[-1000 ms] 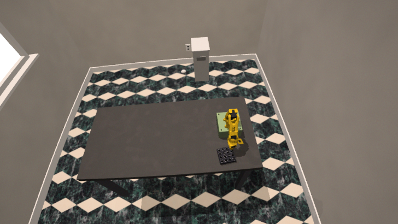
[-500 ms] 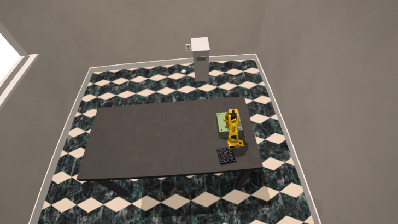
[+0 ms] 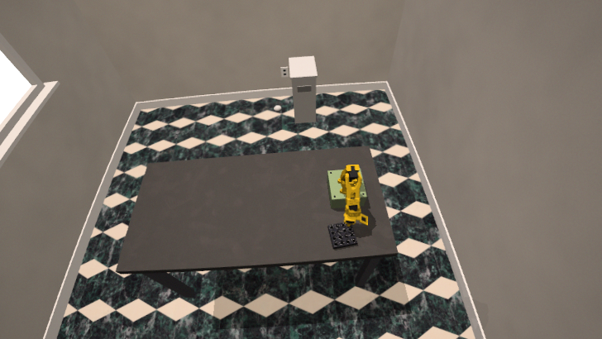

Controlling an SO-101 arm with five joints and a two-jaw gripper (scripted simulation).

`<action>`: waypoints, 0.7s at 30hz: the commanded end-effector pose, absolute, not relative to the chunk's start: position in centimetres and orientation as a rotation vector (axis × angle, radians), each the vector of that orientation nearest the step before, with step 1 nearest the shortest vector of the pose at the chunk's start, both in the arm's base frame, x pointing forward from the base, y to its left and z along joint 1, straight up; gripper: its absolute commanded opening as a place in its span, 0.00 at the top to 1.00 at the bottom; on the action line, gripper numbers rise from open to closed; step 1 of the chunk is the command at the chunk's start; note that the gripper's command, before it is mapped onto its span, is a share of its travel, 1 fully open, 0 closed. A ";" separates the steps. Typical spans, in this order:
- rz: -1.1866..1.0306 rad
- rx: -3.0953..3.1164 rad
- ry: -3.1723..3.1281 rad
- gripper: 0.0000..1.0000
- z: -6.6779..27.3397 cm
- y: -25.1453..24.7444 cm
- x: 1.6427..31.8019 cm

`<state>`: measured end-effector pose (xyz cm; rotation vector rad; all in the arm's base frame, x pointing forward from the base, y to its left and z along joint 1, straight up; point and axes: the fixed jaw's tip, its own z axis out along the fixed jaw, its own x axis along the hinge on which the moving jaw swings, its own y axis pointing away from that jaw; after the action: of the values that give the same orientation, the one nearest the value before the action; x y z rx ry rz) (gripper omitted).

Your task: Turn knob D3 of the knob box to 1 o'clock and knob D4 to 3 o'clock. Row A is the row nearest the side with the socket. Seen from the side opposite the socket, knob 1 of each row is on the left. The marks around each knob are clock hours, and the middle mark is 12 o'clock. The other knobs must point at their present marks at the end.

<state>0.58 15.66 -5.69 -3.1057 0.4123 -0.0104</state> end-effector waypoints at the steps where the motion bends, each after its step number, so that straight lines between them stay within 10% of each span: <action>1: 0.001 -3.094 0.523 0.99 -5.8 15.7 0.4; 21: 0.002 -2.974 1.001 0.99 -5.8 15.8 0.2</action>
<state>0.38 15.67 -5.69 -3.0005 0.9170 -0.0089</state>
